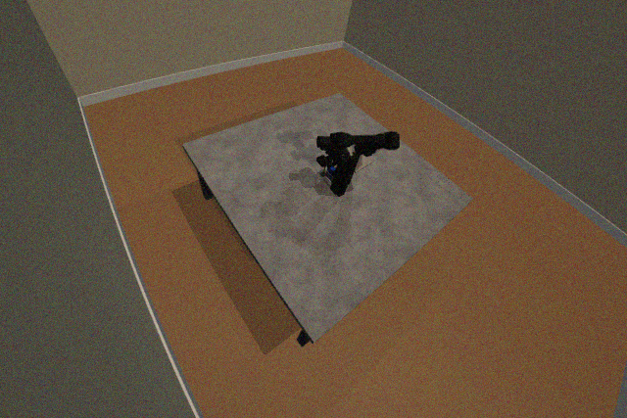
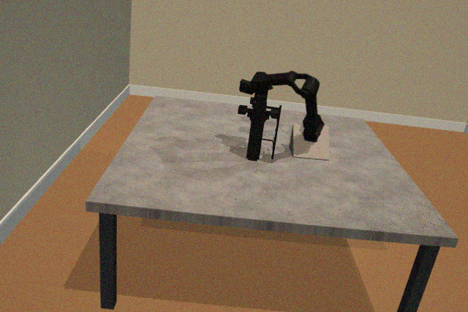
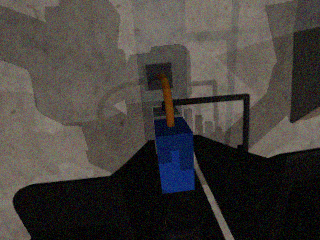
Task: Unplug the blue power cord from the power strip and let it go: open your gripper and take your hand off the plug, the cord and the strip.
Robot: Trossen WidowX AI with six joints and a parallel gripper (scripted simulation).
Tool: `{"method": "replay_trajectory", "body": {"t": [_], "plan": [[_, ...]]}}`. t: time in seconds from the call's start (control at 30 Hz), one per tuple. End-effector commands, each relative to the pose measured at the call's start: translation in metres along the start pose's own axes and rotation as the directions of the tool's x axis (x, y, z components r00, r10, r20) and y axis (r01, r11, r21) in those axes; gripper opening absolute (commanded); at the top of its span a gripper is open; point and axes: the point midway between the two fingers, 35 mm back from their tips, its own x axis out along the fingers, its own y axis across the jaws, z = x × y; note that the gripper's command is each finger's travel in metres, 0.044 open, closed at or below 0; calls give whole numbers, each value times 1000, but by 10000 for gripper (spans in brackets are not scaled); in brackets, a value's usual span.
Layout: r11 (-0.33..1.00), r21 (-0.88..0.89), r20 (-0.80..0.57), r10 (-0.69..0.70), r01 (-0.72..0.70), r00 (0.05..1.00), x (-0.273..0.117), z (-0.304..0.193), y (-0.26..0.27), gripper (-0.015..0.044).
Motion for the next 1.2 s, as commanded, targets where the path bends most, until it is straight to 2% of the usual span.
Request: {"method": "replay_trajectory", "body": {"t": [0.0,0.3,1.17], "plan": [[1000,0,0,1,-1,1000,0,0,0,55],[1000,0,0,1,-1,1000,0,0,0,0],[1000,1,3,3,-3,1000,-2,40,2,0]]}}
